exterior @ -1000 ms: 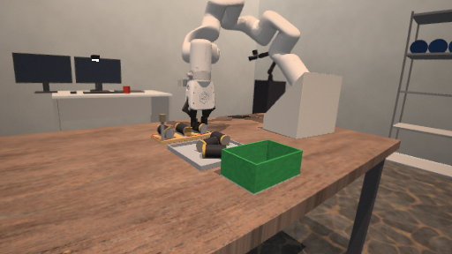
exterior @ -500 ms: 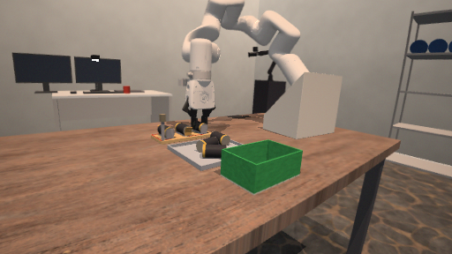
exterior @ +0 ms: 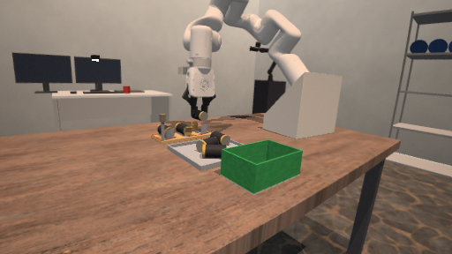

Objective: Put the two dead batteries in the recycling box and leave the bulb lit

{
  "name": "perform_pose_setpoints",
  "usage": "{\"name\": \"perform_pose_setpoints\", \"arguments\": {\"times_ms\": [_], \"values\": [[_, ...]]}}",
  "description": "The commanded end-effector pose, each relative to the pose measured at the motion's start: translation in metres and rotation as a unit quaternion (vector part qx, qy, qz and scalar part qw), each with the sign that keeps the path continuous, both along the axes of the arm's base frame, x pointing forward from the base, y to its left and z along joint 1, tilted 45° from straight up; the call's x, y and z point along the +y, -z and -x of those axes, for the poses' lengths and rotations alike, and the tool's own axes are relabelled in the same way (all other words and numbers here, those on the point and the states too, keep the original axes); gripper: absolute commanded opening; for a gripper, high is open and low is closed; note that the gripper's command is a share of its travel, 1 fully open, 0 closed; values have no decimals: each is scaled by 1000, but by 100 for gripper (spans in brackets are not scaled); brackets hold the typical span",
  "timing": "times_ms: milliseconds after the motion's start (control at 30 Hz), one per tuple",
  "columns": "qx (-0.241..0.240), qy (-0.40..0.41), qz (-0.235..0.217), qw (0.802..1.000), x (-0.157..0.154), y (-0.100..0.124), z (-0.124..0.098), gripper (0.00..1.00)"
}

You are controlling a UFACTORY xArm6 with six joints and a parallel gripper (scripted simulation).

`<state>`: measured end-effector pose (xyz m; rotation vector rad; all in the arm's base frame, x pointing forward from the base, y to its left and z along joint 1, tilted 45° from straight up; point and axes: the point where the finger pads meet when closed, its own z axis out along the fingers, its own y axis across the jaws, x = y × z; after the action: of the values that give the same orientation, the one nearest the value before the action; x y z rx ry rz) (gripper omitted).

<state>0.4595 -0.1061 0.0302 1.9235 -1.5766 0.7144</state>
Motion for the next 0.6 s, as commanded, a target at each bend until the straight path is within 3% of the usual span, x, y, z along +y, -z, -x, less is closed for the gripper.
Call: {"name": "perform_pose_setpoints", "arguments": {"times_ms": [0,67,267,567], "values": [[-1,-1,0,1000,2,-2,-1,28],[-1,-1,0,1000,5,-6,-1,28],[-1,-1,0,1000,50,-51,3,28],[-2,0,0,1000,50,-51,3,28]]}}
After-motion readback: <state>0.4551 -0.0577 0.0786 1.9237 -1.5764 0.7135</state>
